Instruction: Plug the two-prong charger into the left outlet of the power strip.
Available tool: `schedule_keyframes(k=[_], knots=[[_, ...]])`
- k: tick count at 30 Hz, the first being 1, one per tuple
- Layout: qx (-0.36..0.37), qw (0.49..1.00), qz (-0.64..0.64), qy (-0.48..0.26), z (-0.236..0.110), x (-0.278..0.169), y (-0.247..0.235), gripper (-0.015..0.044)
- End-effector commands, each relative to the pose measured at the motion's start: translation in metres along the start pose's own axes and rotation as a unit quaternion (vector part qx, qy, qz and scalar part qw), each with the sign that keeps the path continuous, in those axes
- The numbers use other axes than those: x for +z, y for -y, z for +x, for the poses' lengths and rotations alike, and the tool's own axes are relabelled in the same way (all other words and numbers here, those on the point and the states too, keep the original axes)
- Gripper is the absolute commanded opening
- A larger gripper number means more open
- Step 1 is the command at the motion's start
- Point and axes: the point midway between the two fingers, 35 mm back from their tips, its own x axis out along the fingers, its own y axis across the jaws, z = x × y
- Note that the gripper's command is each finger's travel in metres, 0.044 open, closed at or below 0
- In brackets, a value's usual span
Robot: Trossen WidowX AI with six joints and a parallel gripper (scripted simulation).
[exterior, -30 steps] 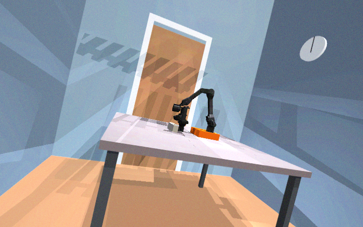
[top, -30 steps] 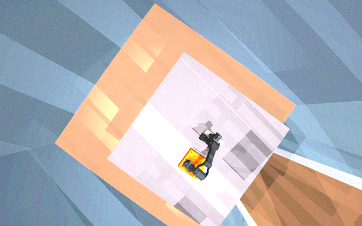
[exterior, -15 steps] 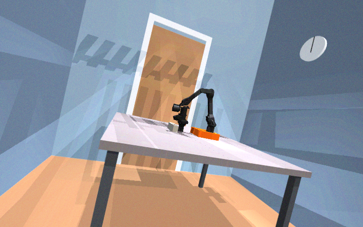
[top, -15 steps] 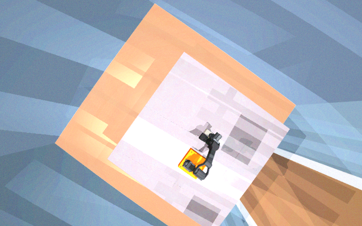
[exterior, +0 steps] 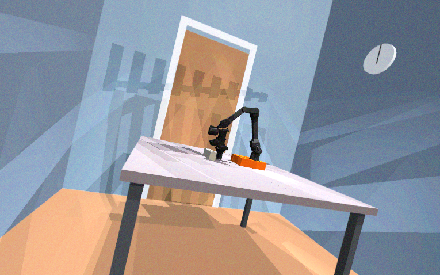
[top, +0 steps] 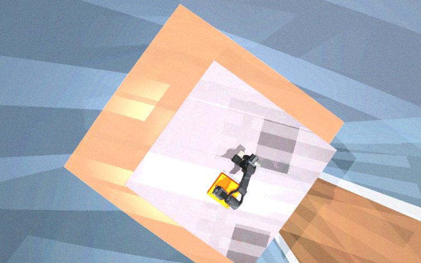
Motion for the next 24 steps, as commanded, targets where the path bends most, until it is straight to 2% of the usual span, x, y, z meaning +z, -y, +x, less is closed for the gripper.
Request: schedule_keyframes(k=[1,24], knots=[[0.002,1.000,0.002,0.000,-0.0003,0.0026,-0.0005,0.0000],[0.002,1.000,0.002,0.000,-0.0007,0.0081,-0.0005,0.0000]])
